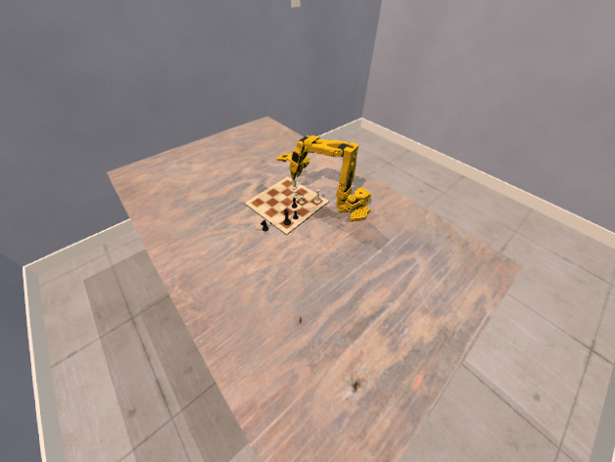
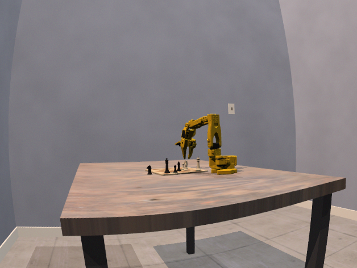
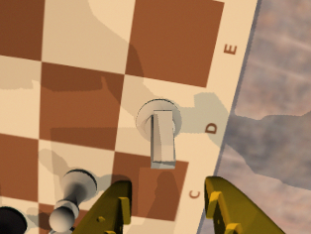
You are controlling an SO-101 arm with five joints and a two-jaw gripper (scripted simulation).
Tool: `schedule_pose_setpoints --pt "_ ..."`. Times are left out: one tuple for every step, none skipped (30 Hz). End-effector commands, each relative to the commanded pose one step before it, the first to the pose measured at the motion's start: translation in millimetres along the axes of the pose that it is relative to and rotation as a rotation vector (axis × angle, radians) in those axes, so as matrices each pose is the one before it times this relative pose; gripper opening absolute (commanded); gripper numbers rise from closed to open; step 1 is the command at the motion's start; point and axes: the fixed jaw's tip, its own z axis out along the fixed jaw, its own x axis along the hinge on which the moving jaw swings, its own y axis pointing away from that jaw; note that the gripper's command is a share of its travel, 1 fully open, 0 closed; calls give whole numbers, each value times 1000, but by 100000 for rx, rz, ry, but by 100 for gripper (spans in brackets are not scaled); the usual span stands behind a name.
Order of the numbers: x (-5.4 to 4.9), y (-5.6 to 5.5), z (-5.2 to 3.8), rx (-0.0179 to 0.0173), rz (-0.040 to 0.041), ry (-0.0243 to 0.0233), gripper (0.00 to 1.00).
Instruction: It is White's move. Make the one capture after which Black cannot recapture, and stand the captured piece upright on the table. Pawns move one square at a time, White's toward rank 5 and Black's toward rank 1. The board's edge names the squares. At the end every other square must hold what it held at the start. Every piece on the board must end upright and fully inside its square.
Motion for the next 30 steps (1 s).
schedule_pose_setpoints --pt "-6232 2642 -14516 -406 -246 -1929 13" --pt "-689 5 -2455 0 0 -2 13" --pt "-691 5 -2356 0 0 0 13" --pt "0 0 0 0 0 0 13" --pt "0 0 0 0 0 0 13" --pt "-622 5 -2266 0 0 -1 13" --pt "-551 4 -2157 0 0 1 13" --pt "-487 4 -2035 0 0 0 13" --pt "-509 3 -1878 0 0 1 13" --pt "-518 4 -1716 0 0 -1 13" --pt "-447 3 -1560 0 0 1 13" --pt "-384 3 -1400 0 0 0 13" --pt "-323 2 -1233 0 0 1 13" --pt "-270 2 -1067 0 0 0 13" --pt "-219 1 -899 0 0 1 13" --pt "-176 2 -738 0 0 0 13" --pt "-134 0 -581 0 0 1 13" --pt "-100 1 -438 0 0 0 13" --pt "-68 0 -307 0 0 1 13" --pt "-44 1 -196 0 0 0 13" --pt "0 0 0 0 0 0 13" --pt "0 0 0 0 0 0 13" --pt "-22 0 -104 0 0 1 13" --pt "-10 1 -41 0 0 -1 13" --pt "0 0 -5 0 0 1 13" --pt "0 10 -1 -1 -4 -1 13" --pt "7 63 -3 -8 -26 1 13" --pt "16 168 -10 -20 -69 0 13" --pt "33 318 -16 -38 -132 1 13" --pt "51 512 -28 -62 -212 0 13"
